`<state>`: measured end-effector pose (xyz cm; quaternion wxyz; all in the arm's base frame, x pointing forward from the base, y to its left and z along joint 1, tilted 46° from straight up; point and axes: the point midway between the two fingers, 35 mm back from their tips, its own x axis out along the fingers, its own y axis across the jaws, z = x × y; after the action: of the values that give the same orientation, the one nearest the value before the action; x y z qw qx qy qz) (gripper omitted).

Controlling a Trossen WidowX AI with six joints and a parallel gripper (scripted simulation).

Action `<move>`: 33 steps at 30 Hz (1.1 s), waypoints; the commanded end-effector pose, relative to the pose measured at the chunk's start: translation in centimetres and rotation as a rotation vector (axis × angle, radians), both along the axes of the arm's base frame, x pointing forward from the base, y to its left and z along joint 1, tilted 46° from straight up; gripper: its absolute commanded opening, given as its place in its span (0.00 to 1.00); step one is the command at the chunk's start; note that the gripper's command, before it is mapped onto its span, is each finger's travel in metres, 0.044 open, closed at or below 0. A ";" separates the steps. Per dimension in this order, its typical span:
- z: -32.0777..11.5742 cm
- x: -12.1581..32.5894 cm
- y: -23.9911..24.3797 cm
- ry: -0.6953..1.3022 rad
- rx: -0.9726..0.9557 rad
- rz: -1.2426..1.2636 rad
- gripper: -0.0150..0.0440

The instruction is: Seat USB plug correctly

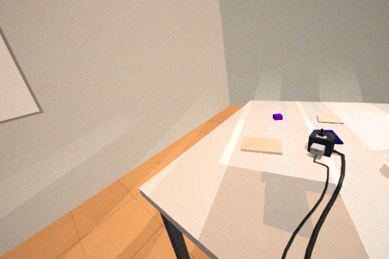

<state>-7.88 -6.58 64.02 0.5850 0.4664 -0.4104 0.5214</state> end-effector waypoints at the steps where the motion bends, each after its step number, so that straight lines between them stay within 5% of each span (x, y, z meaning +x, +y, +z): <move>1: 0.0 0.2 0.3 0.004 -0.008 -0.009 0.98; 16: -6.0 18.8 17.4 0.228 -0.719 -0.565 1.00; 33: -28.1 36.9 23.3 0.212 -1.735 -0.692 1.00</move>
<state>26.54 16.97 41.25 0.9084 -0.1741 -0.0047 0.3800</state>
